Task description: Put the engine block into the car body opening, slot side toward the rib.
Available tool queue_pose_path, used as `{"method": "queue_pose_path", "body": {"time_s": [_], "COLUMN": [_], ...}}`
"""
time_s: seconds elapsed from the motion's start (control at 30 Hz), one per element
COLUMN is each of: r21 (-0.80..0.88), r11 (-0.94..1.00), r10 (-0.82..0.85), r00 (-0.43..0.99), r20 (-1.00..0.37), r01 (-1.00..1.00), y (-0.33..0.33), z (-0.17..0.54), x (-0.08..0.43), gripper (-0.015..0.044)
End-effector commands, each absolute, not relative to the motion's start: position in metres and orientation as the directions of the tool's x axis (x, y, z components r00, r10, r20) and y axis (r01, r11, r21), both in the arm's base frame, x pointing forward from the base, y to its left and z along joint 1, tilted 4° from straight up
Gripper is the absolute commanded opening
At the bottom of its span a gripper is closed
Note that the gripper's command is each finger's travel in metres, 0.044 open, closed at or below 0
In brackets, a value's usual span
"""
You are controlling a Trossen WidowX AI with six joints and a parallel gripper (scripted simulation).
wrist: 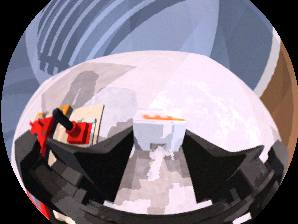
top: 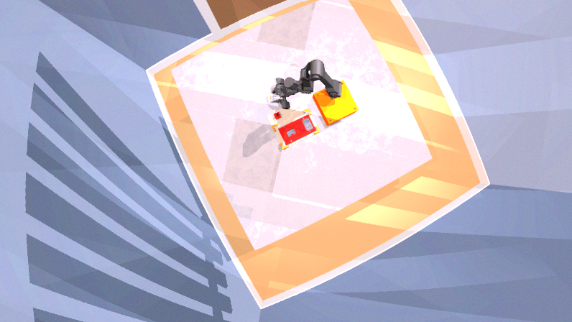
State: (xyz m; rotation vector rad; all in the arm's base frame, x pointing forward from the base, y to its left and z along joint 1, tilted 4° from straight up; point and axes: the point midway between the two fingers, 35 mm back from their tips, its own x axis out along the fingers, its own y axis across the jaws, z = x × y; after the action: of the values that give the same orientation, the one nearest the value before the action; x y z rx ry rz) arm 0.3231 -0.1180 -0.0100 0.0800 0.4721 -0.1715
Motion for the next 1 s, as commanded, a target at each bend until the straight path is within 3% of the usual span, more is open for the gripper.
{"method": "queue_pose_path", "body": {"time_s": [0.0,0.53,0.97], "r21": [0.041,0.041,0.037], "r11": [0.981,0.981,0.982], "r10": [-0.147,-0.147,-0.146], "r00": [0.871,0.871,0.876], "r20": [-0.469,-0.469,-0.459], "r01": [0.188,0.188,0.183], "y": [-0.1178,-0.1178,-0.1179], "z": [-0.0127,-0.0127,-0.0102], "x": [0.3221,0.3221,0.3232], "gripper": [0.0,0.0,0.0341]}}
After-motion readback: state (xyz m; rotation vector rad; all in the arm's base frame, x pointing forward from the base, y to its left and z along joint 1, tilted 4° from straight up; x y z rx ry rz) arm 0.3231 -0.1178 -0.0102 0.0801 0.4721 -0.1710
